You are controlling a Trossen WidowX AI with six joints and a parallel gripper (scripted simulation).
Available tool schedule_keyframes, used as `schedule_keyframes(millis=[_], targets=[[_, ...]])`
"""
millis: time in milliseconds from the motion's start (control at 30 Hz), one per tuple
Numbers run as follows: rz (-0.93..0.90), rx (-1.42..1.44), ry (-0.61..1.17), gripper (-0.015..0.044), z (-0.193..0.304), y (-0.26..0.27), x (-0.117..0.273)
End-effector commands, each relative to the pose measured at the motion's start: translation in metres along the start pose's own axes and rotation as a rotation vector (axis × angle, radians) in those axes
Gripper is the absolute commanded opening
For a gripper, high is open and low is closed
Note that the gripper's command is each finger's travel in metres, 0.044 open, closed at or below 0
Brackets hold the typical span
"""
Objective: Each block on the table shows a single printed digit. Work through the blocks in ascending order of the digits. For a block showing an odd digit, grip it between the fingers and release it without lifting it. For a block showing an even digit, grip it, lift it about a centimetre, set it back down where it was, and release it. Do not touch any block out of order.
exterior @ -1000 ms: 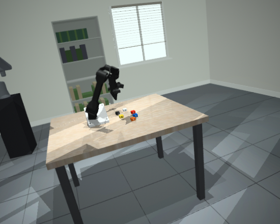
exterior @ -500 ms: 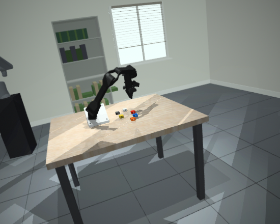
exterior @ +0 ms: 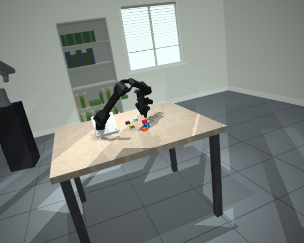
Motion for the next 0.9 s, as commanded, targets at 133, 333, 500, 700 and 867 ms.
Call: schedule_keyframes(millis=[133,333,500,700,867], targets=[[0.005,0.005,0.0,0.04,0.0,0.0,-0.012],[0.005,0.004,0.0,0.04,0.0,0.0,-0.021],[0.006,0.004,0.0,0.04,0.0,0.0,-0.029],[0.007,0.004,0.0,0.04,0.001,-0.001,-0.036],[0.007,0.004,0.0,0.0269,0.001,-0.001,-0.036]])
Point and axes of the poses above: the point midway between the two fingers, 35 mm back from their tips, its own x axis back along the fingers, its own y axis across the jaws, z = x × y, the point moved 10 cm from there along x, back along the fingers, and after that the axes turned 9 degrees about x, right-handed, at the moved point
